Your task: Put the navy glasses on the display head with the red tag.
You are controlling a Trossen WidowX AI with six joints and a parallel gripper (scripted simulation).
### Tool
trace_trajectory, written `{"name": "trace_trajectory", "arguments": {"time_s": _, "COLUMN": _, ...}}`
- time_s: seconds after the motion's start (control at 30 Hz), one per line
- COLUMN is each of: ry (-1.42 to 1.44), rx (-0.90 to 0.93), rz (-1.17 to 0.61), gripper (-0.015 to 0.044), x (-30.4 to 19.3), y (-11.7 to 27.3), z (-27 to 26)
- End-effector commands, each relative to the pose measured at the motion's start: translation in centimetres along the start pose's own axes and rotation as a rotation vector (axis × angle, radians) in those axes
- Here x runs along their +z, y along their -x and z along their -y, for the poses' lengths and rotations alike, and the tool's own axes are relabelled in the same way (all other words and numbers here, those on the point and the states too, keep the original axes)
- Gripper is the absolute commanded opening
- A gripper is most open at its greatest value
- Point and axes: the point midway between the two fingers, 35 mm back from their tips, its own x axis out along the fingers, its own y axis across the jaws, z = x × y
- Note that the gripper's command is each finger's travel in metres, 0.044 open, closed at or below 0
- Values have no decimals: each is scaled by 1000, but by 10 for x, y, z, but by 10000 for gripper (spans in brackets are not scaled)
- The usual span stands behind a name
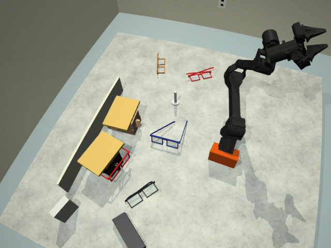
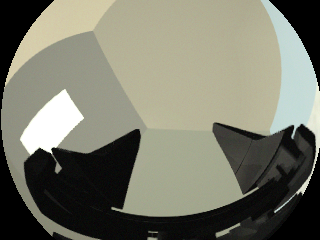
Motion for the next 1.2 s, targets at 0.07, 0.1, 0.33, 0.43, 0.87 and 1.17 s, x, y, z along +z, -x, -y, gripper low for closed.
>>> {"name": "trace_trajectory", "arguments": {"time_s": 0.07, "ry": 0, "rx": 0, "rz": 0, "gripper": 440, "x": 0, "y": 0, "z": 0}}
{"name": "trace_trajectory", "arguments": {"time_s": 0.1, "ry": 0, "rx": 0, "rz": 0, "gripper": 440, "x": 0, "y": 0, "z": 0}}
{"name": "trace_trajectory", "arguments": {"time_s": 0.33, "ry": -111, "rx": 63, "rz": 58, "gripper": 361, "x": 19, "y": 1, "z": -16}}
{"name": "trace_trajectory", "arguments": {"time_s": 0.43, "ry": -332, "rx": 208, "rz": 157, "gripper": 282, "x": 57, "y": 9, "z": -50}}
{"name": "trace_trajectory", "arguments": {"time_s": 0.87, "ry": -1106, "rx": 1025, "rz": 242, "gripper": 200, "x": 185, "y": 125, "z": -169}}
{"name": "trace_trajectory", "arguments": {"time_s": 1.17, "ry": -1473, "rx": 1645, "rz": -17, "gripper": 200, "x": 241, "y": 242, "z": -204}}
